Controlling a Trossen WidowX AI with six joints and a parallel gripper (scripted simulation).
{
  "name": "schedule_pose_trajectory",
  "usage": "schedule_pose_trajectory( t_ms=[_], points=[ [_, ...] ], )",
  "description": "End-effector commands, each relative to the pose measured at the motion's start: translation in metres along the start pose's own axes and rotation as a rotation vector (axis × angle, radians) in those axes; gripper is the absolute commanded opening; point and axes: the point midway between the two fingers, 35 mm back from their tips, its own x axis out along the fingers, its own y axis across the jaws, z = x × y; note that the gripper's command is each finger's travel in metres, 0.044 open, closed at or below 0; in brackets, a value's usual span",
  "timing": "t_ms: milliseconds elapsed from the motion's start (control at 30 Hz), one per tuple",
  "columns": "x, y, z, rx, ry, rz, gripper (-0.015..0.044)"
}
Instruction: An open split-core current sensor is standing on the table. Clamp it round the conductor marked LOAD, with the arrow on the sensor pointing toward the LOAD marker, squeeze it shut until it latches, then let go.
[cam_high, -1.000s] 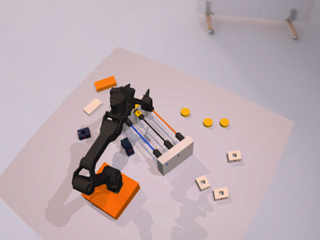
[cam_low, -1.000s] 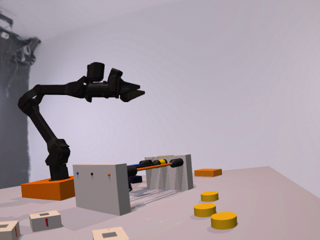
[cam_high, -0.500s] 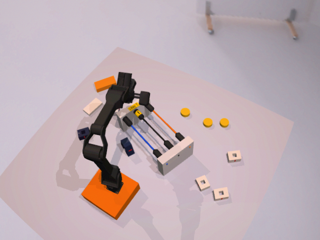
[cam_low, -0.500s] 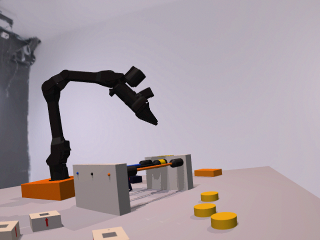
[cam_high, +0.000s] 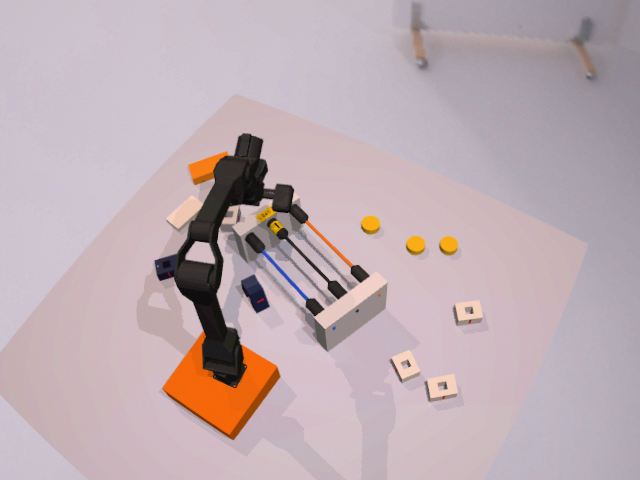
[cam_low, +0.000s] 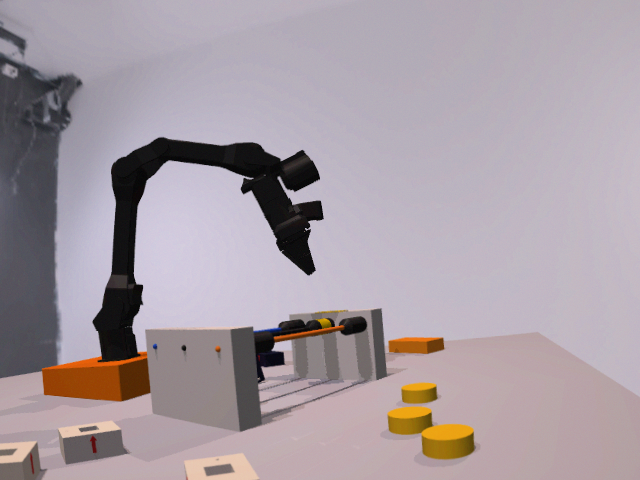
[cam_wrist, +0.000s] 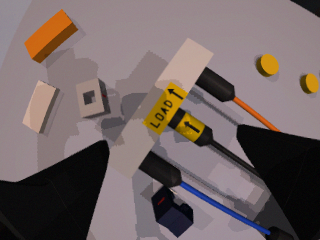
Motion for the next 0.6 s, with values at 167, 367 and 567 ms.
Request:
schedule_pose_trajectory(
  t_ms=[167, 367, 567],
  points=[
    [0.002, 0.0, -0.001, -0.005, 0.012, -0.003, 0.044],
    [0.005, 0.0, -0.011, 0.057, 0.041, -0.004, 0.044],
    [0.021, -0.001, -0.111, 0.61, 0.297, -0.099, 0.044]
  ],
)
